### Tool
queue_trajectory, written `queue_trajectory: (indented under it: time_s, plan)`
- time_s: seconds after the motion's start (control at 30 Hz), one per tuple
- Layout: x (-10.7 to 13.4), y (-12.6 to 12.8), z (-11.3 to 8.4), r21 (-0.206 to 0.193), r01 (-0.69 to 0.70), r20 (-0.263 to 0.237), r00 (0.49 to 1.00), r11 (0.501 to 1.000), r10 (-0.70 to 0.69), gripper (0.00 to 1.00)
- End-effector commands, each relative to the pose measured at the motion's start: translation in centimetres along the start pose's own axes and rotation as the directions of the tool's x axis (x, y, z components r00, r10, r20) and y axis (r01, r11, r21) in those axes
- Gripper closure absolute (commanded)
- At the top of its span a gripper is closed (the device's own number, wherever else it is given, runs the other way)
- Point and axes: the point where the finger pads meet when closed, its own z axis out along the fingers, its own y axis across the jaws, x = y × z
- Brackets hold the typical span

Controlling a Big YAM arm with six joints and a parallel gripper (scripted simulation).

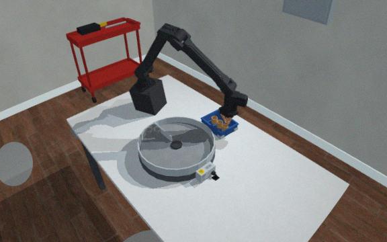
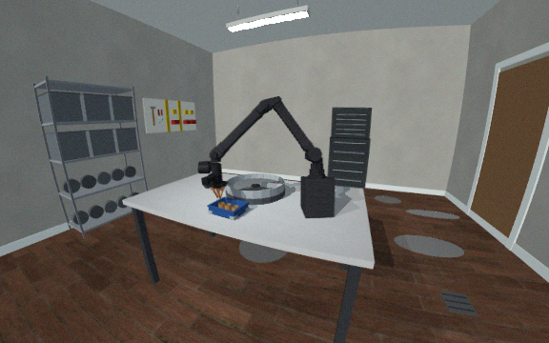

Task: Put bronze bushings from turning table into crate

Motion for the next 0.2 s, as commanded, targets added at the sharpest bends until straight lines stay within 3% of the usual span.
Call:
queue_trajectory:
  time_s: [0.0,0.17]
  plan:
    - [-1.4,-1.6,-4.6,0.059,-0.008,0.028,1.000,0.998,0.006,0.86]
    - [-1.7,-2.6,-7.1,0.079,-0.013,0.038,0.999,0.997,0.010,0.86]
